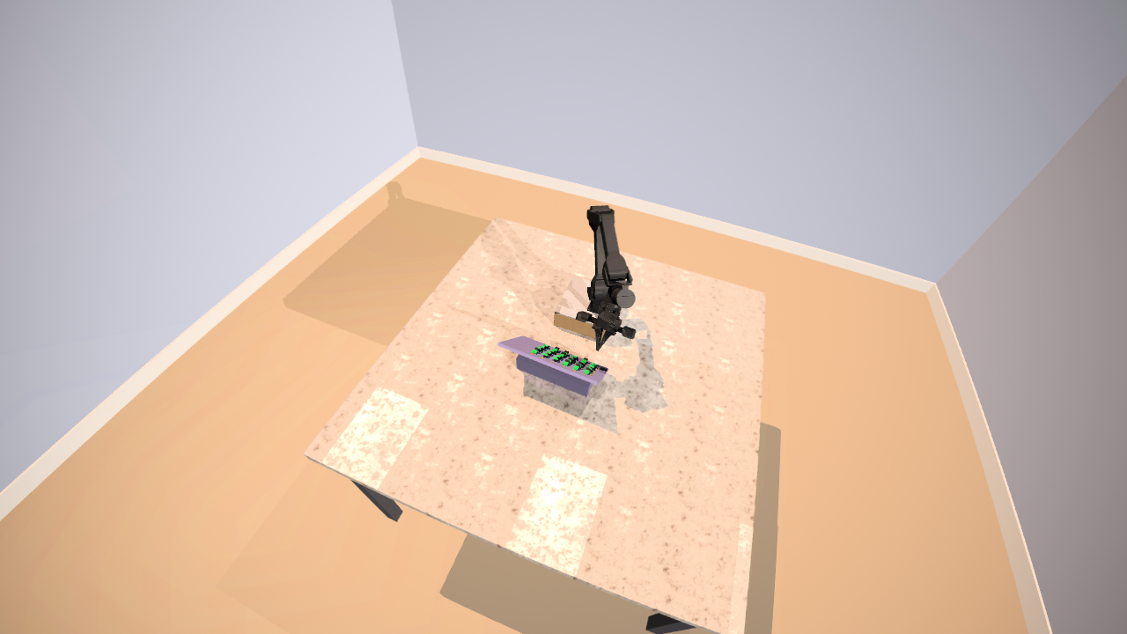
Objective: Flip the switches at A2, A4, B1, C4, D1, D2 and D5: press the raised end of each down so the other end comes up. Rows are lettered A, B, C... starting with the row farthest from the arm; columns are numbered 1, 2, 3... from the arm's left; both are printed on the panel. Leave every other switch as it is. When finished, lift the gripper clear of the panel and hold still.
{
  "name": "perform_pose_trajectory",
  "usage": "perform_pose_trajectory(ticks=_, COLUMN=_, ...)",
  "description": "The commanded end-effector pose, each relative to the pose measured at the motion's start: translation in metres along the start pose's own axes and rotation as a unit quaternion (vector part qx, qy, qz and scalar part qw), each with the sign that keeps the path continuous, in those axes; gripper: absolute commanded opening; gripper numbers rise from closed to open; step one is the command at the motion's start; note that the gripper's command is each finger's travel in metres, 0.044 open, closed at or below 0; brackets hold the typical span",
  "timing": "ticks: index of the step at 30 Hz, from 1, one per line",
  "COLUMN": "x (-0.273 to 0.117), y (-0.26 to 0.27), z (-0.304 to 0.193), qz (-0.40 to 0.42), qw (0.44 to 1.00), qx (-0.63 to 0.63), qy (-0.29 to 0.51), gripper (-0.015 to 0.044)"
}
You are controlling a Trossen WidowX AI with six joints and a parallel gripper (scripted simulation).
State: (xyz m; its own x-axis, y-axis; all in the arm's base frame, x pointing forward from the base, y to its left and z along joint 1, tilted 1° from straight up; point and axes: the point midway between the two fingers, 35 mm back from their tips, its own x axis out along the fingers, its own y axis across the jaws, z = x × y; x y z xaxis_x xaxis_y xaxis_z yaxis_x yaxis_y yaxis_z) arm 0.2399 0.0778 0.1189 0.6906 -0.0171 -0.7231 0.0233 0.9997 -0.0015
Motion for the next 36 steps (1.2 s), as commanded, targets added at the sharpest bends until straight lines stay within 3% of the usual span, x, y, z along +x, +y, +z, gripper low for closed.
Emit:
perform_pose_trajectory(ticks=1, x=-0.007, y=-0.003, z=-0.002, qz=-0.004, qw=1.0, qx=0.0, qy=0.005, gripper=0.0)
perform_pose_trajectory(ticks=17, x=-0.008, y=-0.105, z=-0.04, qz=-0.006, qw=1.0, qx=-0.002, qy=0.008, gripper=0.0)
perform_pose_trajectory(ticks=21, x=-0.007, y=-0.108, z=-0.042, qz=-0.007, qw=1.0, qx=-0.003, qy=0.004, gripper=0.0)
perform_pose_trajectory(ticks=26, x=0.025, y=-0.109, z=-0.043, qz=-0.007, qw=1.0, qx=-0.003, qy=-0.008, gripper=0.0)
perform_pose_trajectory(ticks=36, x=0.036, y=-0.109, z=-0.043, qz=-0.007, qw=1.0, qx=-0.003, qy=-0.009, gripper=0.0)
